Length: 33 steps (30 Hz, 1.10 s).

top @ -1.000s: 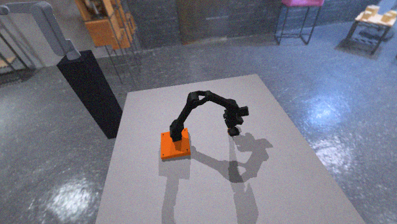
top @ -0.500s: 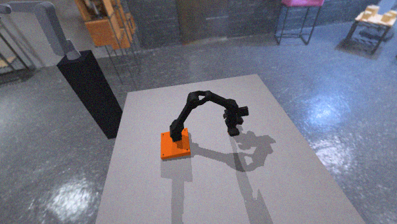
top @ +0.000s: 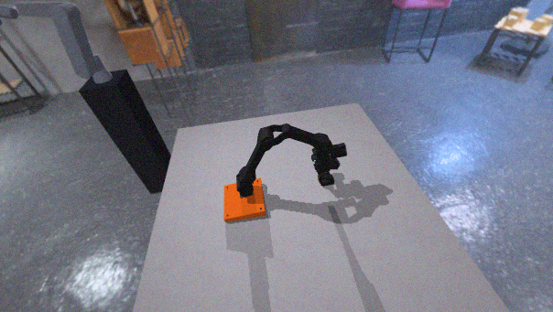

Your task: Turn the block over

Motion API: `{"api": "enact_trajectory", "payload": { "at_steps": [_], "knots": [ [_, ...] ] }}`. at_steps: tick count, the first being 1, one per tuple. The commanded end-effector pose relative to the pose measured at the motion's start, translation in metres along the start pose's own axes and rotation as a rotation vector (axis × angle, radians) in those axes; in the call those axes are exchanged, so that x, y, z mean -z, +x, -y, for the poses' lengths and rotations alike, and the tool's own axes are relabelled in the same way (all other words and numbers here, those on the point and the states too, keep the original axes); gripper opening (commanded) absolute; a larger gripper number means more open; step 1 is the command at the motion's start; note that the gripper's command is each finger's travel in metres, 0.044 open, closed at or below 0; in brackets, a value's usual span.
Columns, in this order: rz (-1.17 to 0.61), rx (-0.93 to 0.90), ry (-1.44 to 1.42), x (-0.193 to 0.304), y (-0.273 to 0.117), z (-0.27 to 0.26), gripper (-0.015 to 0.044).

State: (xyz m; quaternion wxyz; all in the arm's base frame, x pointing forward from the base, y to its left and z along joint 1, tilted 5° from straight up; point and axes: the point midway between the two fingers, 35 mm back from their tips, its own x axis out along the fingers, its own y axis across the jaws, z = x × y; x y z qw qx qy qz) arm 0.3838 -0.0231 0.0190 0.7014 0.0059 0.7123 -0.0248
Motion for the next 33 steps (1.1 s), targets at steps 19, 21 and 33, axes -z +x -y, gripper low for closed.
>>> {"api": "enact_trajectory", "payload": {
  "at_steps": [19,21,33],
  "knots": [
    [0.293,0.001,0.001,0.0008,0.0100,0.0001,0.0000],
    [0.322,0.001,0.001,0.0014,0.0102,0.0002,0.0000],
    [0.485,0.002,0.000,0.0077,0.0088,0.0002,0.0000]
  ]
}}
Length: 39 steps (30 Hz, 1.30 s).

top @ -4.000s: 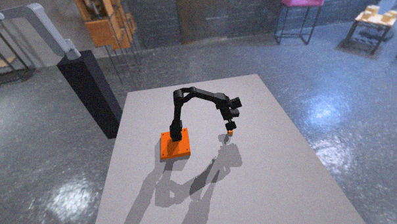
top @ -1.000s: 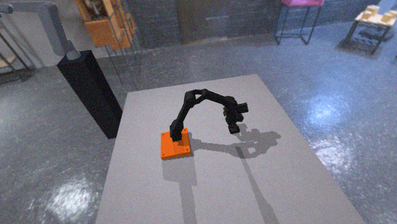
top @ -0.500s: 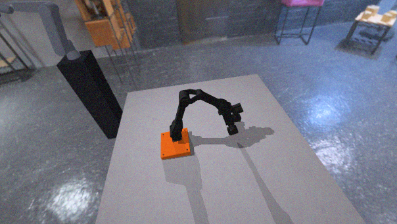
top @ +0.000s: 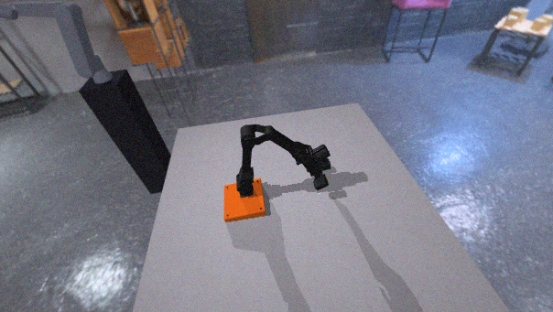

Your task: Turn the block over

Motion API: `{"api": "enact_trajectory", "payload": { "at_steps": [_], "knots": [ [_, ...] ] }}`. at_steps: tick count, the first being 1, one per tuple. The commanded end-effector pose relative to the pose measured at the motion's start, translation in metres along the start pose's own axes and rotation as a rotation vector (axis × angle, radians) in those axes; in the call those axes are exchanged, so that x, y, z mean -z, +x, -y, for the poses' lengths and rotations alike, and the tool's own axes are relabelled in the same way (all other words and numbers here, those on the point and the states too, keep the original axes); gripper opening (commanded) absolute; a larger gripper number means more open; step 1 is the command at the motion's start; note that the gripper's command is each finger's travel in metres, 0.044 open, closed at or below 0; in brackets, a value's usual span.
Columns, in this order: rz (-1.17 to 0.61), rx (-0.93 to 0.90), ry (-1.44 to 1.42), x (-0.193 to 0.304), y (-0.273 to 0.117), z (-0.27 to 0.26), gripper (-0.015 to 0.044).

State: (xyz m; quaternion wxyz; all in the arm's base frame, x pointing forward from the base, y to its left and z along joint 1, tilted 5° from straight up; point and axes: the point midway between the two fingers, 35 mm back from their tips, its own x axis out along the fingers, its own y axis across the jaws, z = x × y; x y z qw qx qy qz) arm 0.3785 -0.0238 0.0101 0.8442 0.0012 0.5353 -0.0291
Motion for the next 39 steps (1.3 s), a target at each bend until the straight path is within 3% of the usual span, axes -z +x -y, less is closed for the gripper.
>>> {"api": "enact_trajectory", "payload": {
  "at_steps": [1,20,39],
  "knots": [
    [0.032,-0.003,-0.006,0.002,-0.001,0.000,0.0000],
    [0.299,-0.005,-0.004,0.005,0.031,-0.001,0.0000],
    [0.552,-0.004,-0.005,0.018,0.024,0.000,0.0000]
  ]
}}
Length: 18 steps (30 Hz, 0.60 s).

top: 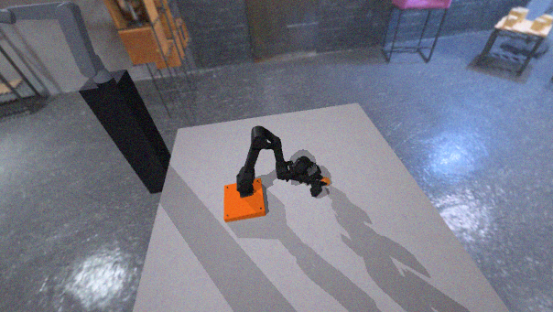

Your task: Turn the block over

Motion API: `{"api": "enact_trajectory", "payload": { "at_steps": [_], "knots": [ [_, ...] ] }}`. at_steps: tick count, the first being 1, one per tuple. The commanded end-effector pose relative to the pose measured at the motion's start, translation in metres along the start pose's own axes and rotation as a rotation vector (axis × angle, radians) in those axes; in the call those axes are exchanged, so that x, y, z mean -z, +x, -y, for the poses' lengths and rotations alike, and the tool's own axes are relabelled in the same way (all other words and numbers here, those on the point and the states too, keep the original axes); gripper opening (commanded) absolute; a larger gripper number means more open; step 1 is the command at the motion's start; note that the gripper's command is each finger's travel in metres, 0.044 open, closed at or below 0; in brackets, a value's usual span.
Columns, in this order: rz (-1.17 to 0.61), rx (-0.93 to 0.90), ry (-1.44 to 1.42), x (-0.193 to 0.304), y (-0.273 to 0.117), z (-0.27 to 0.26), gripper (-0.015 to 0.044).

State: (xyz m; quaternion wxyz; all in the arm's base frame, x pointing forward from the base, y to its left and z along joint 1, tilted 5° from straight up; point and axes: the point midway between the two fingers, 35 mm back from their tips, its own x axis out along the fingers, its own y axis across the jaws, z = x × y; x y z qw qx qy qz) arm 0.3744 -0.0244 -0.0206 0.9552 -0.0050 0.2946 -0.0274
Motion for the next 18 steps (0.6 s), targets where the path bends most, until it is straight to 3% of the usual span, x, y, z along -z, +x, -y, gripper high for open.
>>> {"api": "enact_trajectory", "payload": {
  "at_steps": [1,16,18],
  "knots": [
    [0.026,-0.003,-0.006,-0.0004,-0.0030,-0.0004,0.0000],
    [0.044,-0.003,-0.006,-0.0016,-0.0041,-0.0004,0.0000],
    [0.044,-0.003,-0.006,-0.0016,-0.0041,-0.0004,0.0053]
  ]
}}
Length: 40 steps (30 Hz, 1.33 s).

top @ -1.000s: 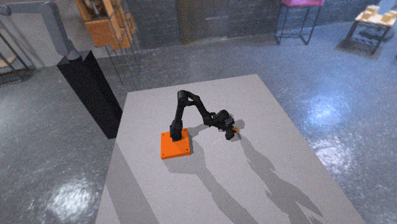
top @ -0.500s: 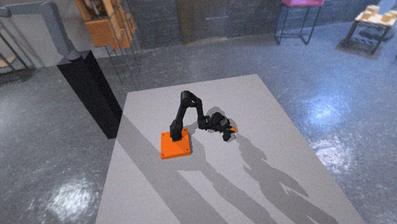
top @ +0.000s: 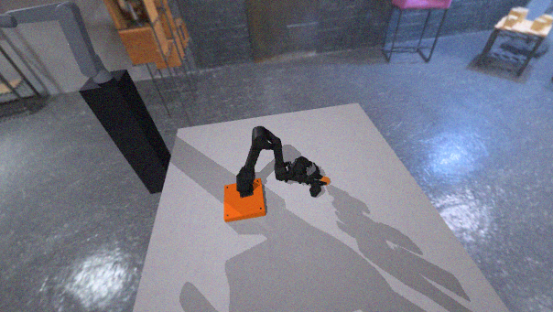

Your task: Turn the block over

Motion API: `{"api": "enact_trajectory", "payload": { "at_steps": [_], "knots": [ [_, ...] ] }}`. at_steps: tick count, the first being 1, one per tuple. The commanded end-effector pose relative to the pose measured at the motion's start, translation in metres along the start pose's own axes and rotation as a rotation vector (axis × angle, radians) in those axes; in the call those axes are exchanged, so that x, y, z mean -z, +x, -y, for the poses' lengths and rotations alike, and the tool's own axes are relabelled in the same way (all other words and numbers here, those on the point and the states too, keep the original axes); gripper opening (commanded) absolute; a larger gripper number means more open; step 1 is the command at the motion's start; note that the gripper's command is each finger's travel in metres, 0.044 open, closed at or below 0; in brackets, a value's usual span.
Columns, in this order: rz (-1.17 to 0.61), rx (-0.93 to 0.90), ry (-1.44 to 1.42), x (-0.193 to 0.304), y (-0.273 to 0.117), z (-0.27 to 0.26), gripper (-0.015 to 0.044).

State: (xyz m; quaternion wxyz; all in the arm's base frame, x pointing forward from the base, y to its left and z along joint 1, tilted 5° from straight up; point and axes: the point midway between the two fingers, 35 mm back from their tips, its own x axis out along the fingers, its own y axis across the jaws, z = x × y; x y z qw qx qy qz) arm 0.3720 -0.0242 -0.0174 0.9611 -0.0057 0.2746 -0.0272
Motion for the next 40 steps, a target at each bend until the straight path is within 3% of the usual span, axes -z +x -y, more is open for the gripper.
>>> {"api": "enact_trajectory", "payload": {
  "at_steps": [1,15,40],
  "knots": [
    [0.002,-0.003,-0.006,-0.0002,-0.0003,-0.0004,0.0079],
    [0.002,-0.003,-0.006,-0.0002,-0.0003,-0.0004,0.0440],
    [0.002,-0.003,-0.006,-0.0002,-0.0003,-0.0004,0.0440]
  ]
}}
